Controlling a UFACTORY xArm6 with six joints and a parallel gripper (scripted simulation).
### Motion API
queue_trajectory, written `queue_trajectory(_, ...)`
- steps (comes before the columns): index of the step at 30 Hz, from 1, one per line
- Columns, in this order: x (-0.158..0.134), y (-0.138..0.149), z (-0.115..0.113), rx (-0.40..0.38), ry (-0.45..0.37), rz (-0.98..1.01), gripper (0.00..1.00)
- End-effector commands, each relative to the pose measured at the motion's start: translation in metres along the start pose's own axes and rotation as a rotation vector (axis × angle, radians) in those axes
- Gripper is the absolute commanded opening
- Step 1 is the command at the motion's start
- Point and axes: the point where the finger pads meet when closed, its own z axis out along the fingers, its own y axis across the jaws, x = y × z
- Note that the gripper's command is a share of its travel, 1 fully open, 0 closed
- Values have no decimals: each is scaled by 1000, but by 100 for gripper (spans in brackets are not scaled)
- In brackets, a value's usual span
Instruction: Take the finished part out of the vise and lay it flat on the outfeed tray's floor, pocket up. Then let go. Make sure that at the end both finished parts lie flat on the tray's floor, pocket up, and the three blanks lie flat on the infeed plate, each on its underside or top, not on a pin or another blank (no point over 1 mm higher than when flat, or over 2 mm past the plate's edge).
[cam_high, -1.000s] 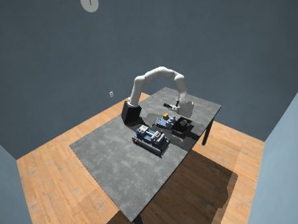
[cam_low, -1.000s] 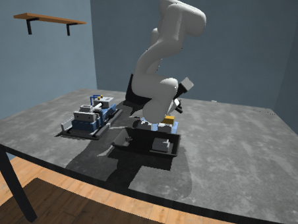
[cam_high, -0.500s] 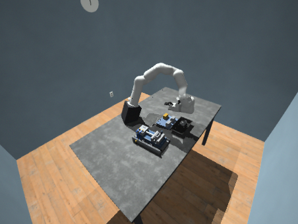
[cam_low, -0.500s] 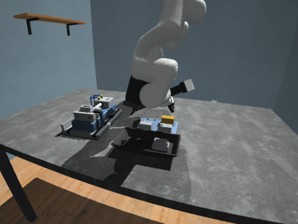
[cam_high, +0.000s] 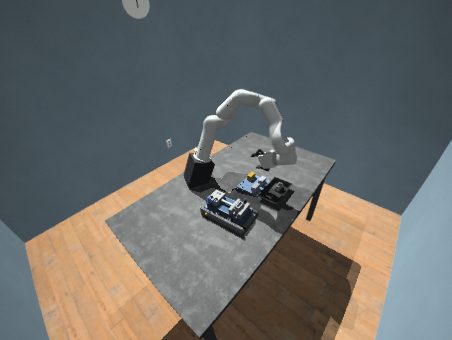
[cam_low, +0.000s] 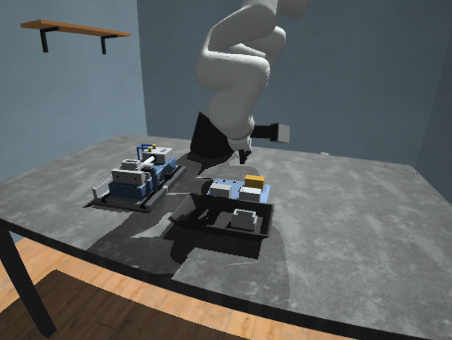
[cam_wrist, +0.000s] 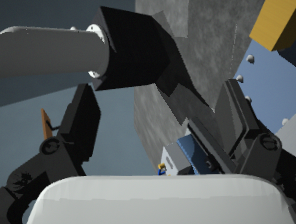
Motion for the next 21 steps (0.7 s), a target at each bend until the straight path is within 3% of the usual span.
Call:
queue_trajectory(1, -7, -4, -12, -78, -30, 146, 100)
queue_trajectory(9, -19, -11, -29, -195, -49, 371, 100)
queue_trajectory(11, -19, -11, -29, -195, -49, 371, 100)
queue_trajectory(12, -24, -14, -36, -239, -50, 453, 100)
queue_trajectory(21, -36, -24, -55, -371, -35, 688, 100)
